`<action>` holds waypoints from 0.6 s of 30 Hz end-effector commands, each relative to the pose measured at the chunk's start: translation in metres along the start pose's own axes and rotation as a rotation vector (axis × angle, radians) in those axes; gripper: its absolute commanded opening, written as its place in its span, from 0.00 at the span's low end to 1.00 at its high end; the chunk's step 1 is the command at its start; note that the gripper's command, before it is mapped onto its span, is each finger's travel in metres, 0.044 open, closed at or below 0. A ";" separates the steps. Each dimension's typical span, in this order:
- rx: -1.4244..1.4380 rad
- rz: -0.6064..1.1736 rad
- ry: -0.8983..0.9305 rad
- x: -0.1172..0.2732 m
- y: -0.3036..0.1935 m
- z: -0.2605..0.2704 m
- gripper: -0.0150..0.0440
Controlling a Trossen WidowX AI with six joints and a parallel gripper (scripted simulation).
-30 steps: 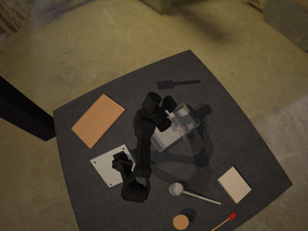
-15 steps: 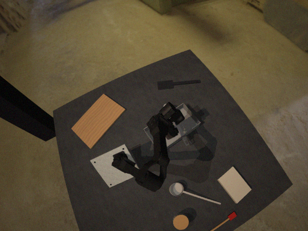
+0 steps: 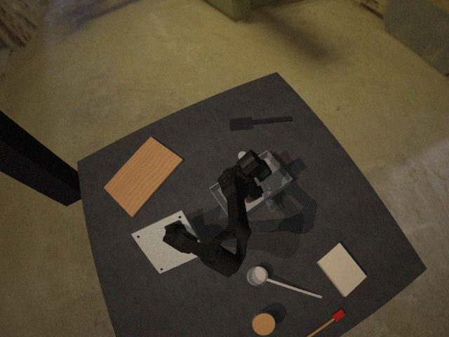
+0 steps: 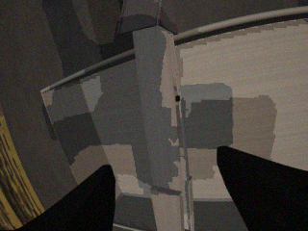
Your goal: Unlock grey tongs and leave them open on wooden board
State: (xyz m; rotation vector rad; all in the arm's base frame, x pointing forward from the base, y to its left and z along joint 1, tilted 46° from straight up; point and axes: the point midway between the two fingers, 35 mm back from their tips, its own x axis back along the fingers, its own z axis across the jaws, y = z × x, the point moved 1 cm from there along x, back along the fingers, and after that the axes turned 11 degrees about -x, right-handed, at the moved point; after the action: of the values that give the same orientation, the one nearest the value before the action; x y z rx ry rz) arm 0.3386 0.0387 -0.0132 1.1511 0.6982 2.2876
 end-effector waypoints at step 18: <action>0.003 0.005 -0.007 -0.036 -0.002 0.000 0.69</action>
State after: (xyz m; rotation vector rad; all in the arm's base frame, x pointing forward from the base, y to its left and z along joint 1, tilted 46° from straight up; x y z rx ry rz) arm 0.3549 0.0215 -0.0304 1.1539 0.6960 2.2863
